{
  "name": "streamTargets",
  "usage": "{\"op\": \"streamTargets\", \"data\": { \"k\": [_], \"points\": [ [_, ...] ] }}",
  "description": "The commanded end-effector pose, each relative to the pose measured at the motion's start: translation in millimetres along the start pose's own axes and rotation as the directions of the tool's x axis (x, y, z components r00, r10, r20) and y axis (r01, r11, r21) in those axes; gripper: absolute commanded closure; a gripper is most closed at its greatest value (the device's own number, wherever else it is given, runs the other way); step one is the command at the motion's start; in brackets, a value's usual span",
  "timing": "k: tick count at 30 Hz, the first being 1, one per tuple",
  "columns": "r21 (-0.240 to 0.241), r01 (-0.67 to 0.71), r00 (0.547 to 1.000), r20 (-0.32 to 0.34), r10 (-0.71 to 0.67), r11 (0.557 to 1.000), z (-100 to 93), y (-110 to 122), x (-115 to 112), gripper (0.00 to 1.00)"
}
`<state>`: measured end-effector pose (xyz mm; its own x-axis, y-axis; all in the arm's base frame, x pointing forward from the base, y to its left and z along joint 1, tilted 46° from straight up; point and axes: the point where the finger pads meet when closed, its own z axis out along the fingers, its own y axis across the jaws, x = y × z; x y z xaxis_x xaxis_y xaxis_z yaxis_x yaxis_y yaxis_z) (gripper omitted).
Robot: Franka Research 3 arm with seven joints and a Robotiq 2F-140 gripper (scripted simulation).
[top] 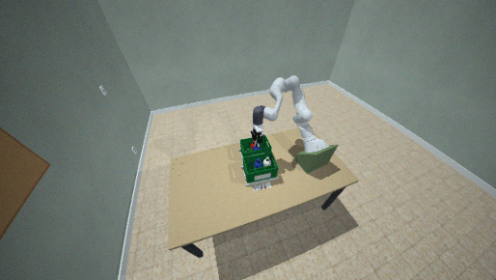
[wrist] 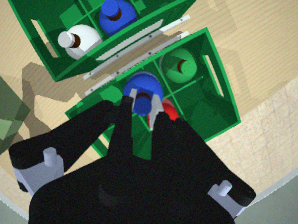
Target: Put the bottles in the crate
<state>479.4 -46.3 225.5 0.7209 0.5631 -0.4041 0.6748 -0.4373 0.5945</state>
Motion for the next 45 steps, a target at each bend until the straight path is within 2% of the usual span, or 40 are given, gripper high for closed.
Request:
{"op": "streamTargets", "data": {
  "k": [1,45],
  "points": [
    [-0.004,0.01,1.0,-0.006,-0.01,1.0,-11.8,1,2,1.0],
    [-0.004,0.01,1.0,-0.006,-0.01,1.0,-76.8,0,2,1.0]
  ]
}}
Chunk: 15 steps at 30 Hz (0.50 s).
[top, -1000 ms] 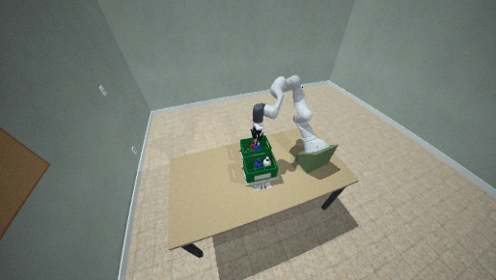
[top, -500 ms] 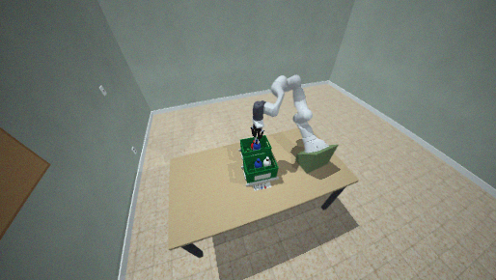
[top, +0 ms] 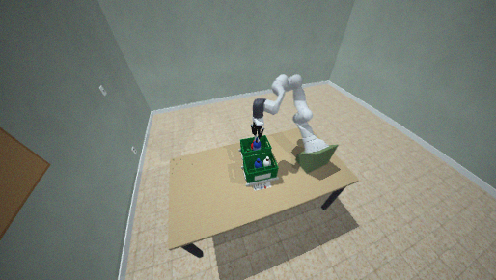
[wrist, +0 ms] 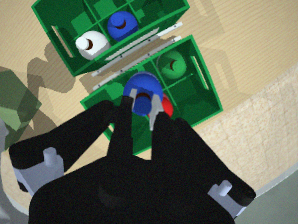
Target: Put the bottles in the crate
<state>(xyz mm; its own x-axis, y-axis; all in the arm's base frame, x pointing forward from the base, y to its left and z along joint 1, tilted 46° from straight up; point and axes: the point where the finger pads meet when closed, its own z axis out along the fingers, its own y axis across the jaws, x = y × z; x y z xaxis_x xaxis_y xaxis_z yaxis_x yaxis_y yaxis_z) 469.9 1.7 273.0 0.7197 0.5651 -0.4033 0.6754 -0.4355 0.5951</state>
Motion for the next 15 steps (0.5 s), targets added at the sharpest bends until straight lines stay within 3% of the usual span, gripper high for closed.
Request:
{"op": "streamTargets", "data": {
  "k": [1,15],
  "points": [
    [-0.002,0.009,1.0,-0.004,-0.009,1.0,-8.6,0,1,1.0],
    [-0.002,0.009,1.0,-0.004,-0.009,1.0,-31.9,0,1,1.0]
  ]
}}
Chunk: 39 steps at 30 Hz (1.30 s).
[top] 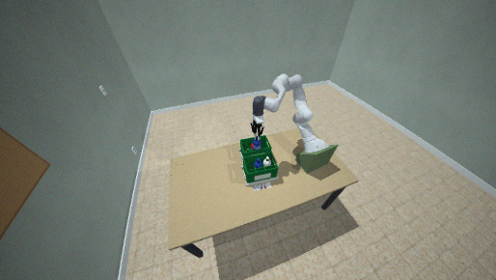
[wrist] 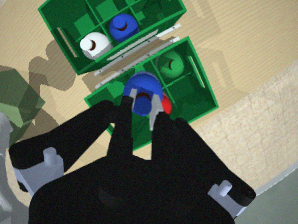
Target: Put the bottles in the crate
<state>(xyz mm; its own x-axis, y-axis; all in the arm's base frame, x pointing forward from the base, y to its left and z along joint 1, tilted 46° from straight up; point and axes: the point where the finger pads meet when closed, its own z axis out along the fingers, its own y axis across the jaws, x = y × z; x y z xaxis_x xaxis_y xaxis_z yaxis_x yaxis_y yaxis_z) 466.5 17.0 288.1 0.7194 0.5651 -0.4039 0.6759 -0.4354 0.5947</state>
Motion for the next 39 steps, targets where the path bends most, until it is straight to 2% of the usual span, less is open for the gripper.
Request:
{"op": "streamTargets", "data": {
  "k": [1,23,39],
  "points": [
    [-0.002,0.008,1.0,-0.004,-0.008,1.0,-11.8,-1,0,1.0],
    [-0.002,0.008,1.0,-0.004,-0.008,1.0,-41.8,-1,0,1.0],
    [-0.002,0.008,1.0,-0.004,-0.008,1.0,-42.5,-1,0,1.0]
  ]
}}
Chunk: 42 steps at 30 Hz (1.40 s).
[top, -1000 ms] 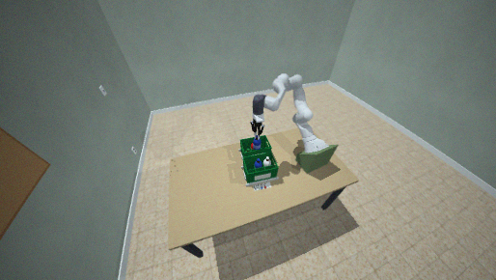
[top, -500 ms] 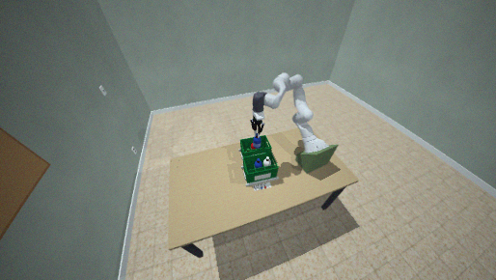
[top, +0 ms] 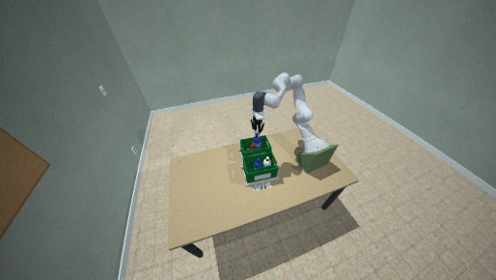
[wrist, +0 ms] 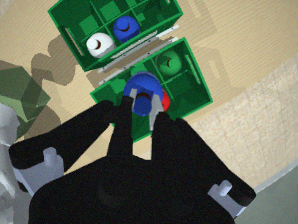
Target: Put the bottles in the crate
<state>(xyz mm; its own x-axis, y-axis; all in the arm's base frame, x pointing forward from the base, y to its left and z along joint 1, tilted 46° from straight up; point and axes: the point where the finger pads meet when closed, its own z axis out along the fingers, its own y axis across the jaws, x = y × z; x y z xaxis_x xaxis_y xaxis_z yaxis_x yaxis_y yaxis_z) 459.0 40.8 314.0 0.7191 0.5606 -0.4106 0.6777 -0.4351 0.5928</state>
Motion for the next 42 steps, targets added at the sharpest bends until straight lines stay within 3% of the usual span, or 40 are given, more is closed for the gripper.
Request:
{"op": "streamTargets", "data": {
  "k": [1,29,42],
  "points": [
    [-0.004,0.006,1.0,-0.012,-0.006,1.0,-6.6,-1,3,1.0],
    [-0.004,0.006,1.0,-0.012,-0.006,1.0,-6.6,-1,3,1.0],
    [-0.004,0.006,1.0,-0.012,-0.006,1.0,-6.8,-4,25,1.0]
  ]
}}
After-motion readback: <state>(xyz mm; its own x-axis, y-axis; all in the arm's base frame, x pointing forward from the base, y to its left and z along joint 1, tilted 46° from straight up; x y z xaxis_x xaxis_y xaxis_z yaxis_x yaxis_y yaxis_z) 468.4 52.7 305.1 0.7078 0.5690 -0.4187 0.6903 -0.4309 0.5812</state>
